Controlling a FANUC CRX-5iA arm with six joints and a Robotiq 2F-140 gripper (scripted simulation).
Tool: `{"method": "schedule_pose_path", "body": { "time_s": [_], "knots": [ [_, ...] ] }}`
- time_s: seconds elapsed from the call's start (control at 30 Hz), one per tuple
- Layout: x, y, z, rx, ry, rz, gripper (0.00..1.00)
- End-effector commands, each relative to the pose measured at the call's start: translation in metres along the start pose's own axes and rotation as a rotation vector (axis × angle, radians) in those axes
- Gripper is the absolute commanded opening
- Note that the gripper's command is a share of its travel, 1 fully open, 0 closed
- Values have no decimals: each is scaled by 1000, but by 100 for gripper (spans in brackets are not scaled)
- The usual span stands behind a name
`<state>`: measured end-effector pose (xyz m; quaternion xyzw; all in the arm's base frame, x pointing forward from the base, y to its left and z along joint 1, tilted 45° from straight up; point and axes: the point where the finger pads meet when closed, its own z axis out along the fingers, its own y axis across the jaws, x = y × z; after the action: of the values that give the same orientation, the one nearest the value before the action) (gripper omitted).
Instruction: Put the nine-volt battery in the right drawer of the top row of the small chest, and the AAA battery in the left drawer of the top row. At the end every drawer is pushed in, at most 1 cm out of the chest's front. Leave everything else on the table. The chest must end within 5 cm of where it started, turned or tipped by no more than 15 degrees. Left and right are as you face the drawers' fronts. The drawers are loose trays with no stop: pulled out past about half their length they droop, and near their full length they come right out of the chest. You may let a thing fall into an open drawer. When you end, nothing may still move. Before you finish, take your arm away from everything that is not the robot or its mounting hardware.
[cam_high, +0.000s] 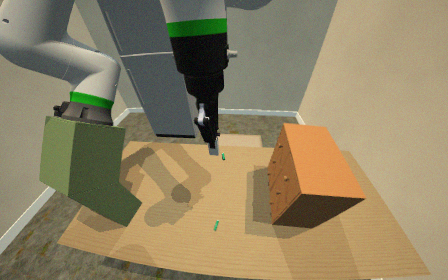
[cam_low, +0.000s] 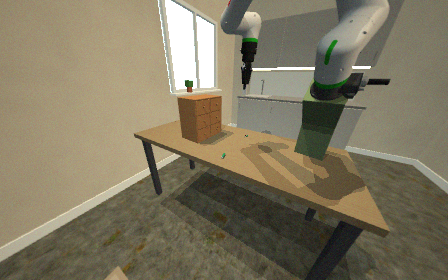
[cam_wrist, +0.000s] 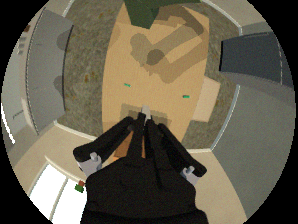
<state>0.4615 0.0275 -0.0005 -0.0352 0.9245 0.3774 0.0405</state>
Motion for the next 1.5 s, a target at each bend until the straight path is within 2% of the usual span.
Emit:
{"method": "schedule_pose_path", "body": {
  "time_s": [0.0,0.53,0.57,0.63,0.7,0.73,0.8,0.83,0.87,0.9,1.0,1.27,1.47],
  "knots": [
    [1,0,-1,-2,24,0,0],
    [1,2,-2,-2,27,0,0],
    [-1,12,-2,-1,27,0,0],
    [-10,61,-1,3,27,0,0],
    [-10,61,-1,3,27,0,0],
    [-13,94,-1,2,26,0,0],
    [-13,94,-1,2,26,0,0],
    [-13,123,0,-1,26,0,0],
    [-13,123,0,-1,26,0,0],
    [-12,145,0,-4,26,0,0],
    [-11,157,1,-6,26,0,0],
    [-12,157,1,-6,18,0,0],
    [-16,157,5,-6,-25,0,0]
  ]
}}
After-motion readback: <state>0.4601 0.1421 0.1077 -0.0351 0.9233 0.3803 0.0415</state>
